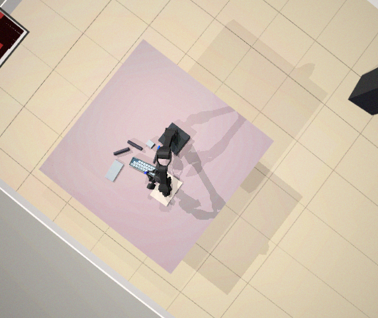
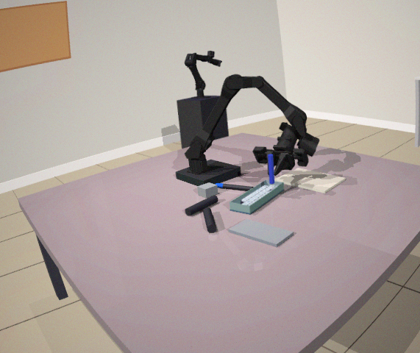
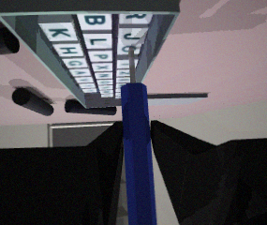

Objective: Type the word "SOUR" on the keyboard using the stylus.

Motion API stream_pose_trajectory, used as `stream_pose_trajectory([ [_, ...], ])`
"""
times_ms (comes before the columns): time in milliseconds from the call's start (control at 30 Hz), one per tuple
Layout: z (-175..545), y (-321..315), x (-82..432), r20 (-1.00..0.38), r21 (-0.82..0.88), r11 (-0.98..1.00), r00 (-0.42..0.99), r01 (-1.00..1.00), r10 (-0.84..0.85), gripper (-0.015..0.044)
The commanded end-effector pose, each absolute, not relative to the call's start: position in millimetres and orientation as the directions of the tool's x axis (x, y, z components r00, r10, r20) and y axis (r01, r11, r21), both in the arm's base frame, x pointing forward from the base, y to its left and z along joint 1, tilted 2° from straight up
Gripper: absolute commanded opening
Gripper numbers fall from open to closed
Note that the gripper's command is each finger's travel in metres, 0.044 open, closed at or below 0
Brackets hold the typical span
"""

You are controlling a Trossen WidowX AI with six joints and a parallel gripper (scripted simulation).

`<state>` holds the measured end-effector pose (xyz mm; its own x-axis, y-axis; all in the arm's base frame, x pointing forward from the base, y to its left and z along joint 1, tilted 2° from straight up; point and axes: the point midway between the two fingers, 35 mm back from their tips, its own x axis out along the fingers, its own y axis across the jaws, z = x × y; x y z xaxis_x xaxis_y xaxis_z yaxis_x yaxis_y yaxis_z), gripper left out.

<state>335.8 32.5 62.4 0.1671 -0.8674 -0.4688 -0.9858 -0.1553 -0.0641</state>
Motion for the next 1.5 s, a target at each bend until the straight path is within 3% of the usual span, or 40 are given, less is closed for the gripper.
stream_pose_trajectory([
  [0, 62.4, 32.4, 335.4, -0.471, -0.066, -0.151, 0.164, -0.986, -0.867, 0.0081],
  [567, 96.5, 33.0, 335.5, -0.469, -0.064, -0.155, 0.167, -0.986, -0.867, 0.0085],
  [767, 96.5, 33.0, 335.5, -0.469, -0.064, -0.155, 0.167, -0.986, -0.867, 0.0045],
  [833, 96.3, 30.5, 336.4, -0.471, -0.064, -0.155, 0.167, -0.986, -0.866, 0.0000],
  [1467, 103.7, -72.0, 352.1, -0.470, -0.054, -0.147, 0.155, -0.988, -0.869, 0.0000],
])
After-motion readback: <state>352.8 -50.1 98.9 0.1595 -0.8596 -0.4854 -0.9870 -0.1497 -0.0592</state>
